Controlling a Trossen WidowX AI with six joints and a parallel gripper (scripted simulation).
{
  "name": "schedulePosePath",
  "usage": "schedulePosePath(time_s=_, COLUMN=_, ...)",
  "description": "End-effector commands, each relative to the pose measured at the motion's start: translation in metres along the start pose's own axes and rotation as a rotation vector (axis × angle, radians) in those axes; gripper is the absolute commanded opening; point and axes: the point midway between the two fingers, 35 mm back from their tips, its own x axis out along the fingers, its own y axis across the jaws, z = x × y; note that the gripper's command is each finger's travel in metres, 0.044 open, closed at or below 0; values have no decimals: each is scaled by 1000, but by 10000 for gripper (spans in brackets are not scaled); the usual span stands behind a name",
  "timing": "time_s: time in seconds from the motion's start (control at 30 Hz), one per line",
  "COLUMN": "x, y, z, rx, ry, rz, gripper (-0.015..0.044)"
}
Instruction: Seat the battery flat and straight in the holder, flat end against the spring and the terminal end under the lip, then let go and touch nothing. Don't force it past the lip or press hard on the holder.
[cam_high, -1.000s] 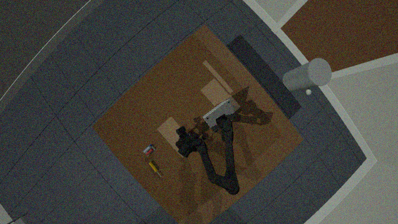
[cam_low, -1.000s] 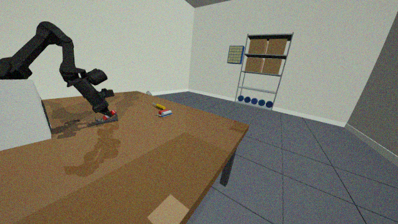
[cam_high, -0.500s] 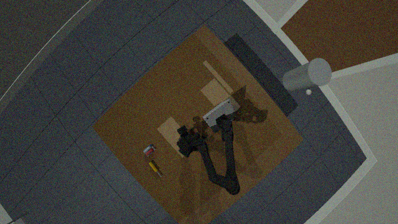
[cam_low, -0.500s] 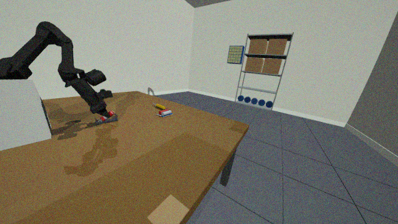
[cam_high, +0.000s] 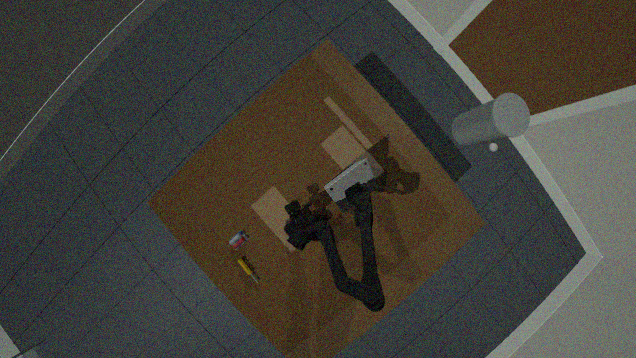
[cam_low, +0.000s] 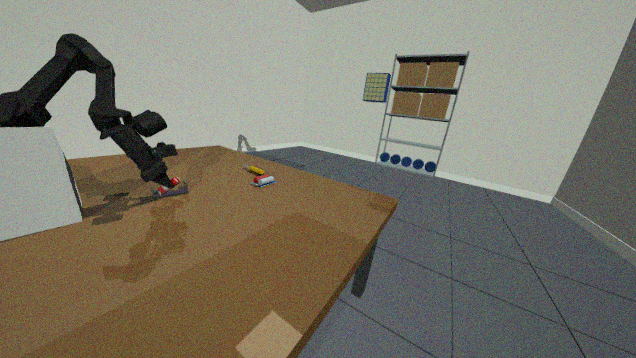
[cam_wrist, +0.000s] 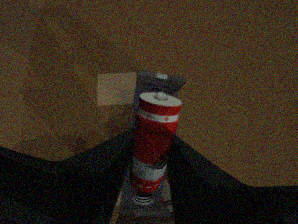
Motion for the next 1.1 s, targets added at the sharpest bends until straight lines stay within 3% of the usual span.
schedulePosePath(time_s=0.0, x=-2, y=-1, z=-8, rx=6, ry=14, rz=-4, gripper=80)
schedulePosePath(time_s=1.07, x=1, y=-4, z=-7, rx=4, ry=64, rz=-16, gripper=80)
